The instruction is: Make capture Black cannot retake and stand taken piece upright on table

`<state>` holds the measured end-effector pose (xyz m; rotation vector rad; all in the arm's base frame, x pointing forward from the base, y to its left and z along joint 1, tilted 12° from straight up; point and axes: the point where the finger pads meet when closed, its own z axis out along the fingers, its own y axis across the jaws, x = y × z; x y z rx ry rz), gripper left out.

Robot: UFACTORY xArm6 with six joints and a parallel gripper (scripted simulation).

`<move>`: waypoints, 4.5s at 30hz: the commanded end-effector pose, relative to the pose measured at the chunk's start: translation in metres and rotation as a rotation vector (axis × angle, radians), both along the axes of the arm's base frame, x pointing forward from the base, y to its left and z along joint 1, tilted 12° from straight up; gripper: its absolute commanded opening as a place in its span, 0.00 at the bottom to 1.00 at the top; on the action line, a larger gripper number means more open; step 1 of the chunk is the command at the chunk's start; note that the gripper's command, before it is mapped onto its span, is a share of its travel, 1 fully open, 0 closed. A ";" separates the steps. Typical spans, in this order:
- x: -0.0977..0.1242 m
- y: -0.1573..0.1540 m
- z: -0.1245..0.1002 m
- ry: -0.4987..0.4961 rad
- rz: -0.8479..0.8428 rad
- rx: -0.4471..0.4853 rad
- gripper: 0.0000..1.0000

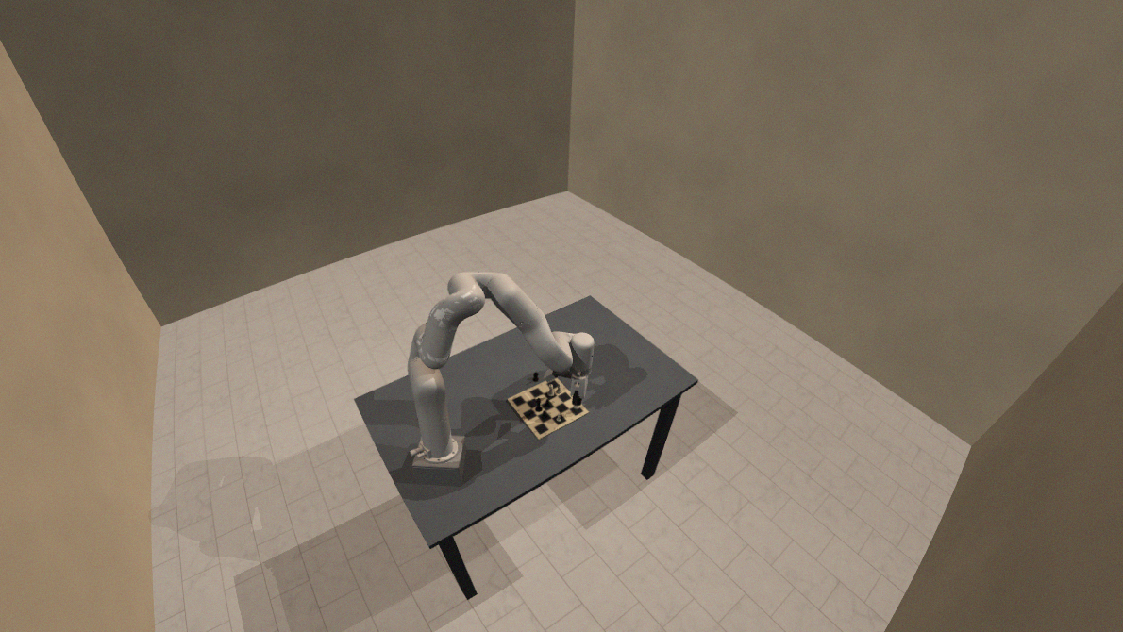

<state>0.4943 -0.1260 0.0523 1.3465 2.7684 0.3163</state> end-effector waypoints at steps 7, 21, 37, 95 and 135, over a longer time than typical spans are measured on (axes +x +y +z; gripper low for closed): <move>0.005 0.002 -0.016 -0.005 0.000 -0.001 0.00; 0.005 0.002 -0.016 -0.005 0.000 -0.001 0.00; 0.005 0.002 -0.016 -0.005 0.000 -0.001 0.00; 0.005 0.003 -0.020 -0.005 0.000 -0.001 0.00; 0.004 0.001 -0.012 -0.005 0.000 -0.001 0.42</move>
